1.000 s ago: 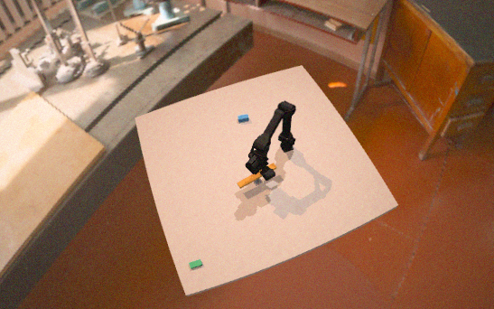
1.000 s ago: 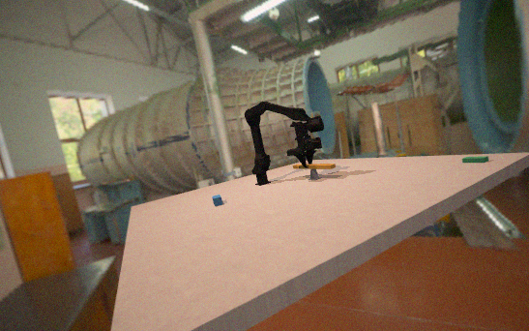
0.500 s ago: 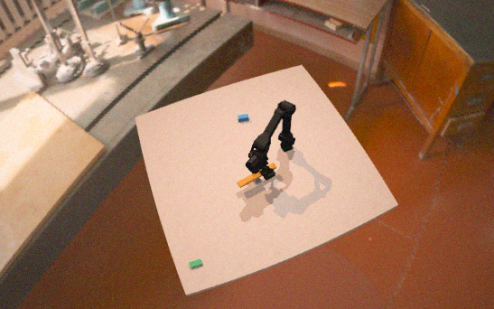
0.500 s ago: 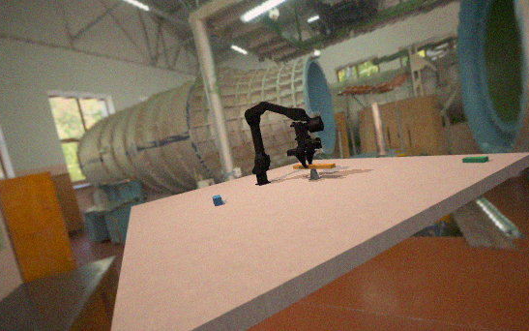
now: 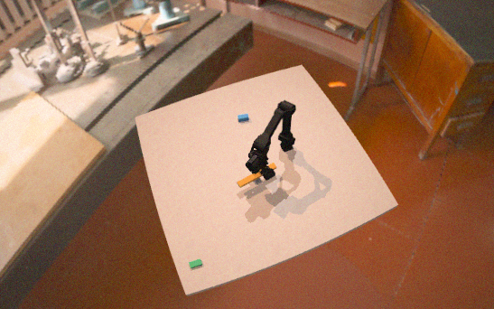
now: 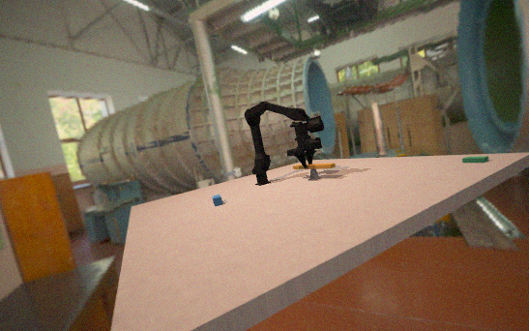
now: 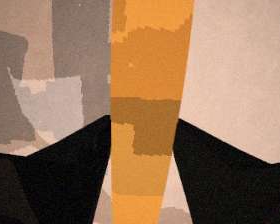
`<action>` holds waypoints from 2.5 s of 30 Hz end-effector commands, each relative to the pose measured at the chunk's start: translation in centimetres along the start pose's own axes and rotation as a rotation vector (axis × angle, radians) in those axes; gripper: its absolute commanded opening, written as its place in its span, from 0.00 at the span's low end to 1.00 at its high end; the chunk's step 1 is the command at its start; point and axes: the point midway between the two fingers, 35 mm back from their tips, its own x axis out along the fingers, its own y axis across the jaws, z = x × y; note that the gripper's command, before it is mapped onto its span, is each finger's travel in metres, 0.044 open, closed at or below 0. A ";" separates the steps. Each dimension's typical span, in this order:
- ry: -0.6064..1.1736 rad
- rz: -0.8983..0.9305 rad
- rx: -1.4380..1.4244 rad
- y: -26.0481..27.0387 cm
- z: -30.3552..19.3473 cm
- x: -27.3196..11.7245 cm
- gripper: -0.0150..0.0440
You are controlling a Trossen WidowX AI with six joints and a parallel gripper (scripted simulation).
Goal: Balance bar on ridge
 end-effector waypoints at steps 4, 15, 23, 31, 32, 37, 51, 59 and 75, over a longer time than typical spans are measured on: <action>0.002 -0.001 -0.002 0.0 0.0 0.1 0.25; 0.000 0.000 0.000 0.0 0.0 0.0 0.25; 0.000 0.000 0.000 0.0 0.0 0.0 0.25; 0.000 0.000 0.000 0.0 0.0 0.0 0.25; 0.000 0.000 0.000 0.0 0.0 0.0 0.25; 0.000 0.000 0.000 0.0 0.0 0.0 0.39; 0.000 0.000 0.000 0.0 0.0 0.0 0.54; 0.000 0.000 0.000 0.0 0.0 0.0 0.54; 0.000 0.000 0.000 0.0 0.0 0.0 0.55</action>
